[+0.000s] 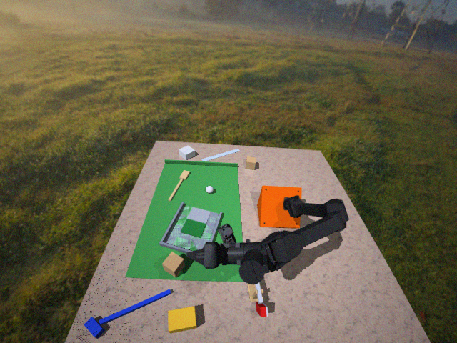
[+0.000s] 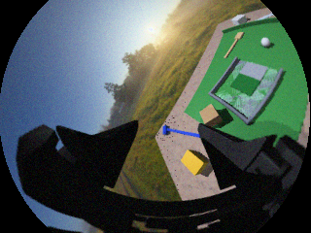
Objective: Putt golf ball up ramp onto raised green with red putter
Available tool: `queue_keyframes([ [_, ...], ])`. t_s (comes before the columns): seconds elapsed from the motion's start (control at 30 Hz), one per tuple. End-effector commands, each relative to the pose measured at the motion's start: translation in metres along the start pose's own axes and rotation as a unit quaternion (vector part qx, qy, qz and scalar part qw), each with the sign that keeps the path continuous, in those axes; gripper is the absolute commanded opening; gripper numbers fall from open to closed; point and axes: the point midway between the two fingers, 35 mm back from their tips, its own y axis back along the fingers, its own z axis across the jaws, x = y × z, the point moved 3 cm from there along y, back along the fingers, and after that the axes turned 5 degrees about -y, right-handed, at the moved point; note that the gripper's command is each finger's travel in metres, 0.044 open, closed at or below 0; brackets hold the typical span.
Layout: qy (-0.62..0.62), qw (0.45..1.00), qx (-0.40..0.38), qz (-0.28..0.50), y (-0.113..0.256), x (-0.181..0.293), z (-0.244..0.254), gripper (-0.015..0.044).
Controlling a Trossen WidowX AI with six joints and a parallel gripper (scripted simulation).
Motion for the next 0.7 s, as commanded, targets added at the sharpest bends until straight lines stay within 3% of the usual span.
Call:
queue_keyframes([
  [0.0,0.008,1.000,0.003,0.000,0.000,-0.001,-0.001,0.0426],
  [0.23,0.308,0.941,0.127,0.056,-0.010,-0.029,-0.057,0.0440],
  [0.47,0.559,0.778,0.208,0.197,-0.008,-0.057,-0.117,0.0440],
  [0.67,0.645,0.677,0.211,0.286,-0.001,-0.070,-0.145,0.0440],
])
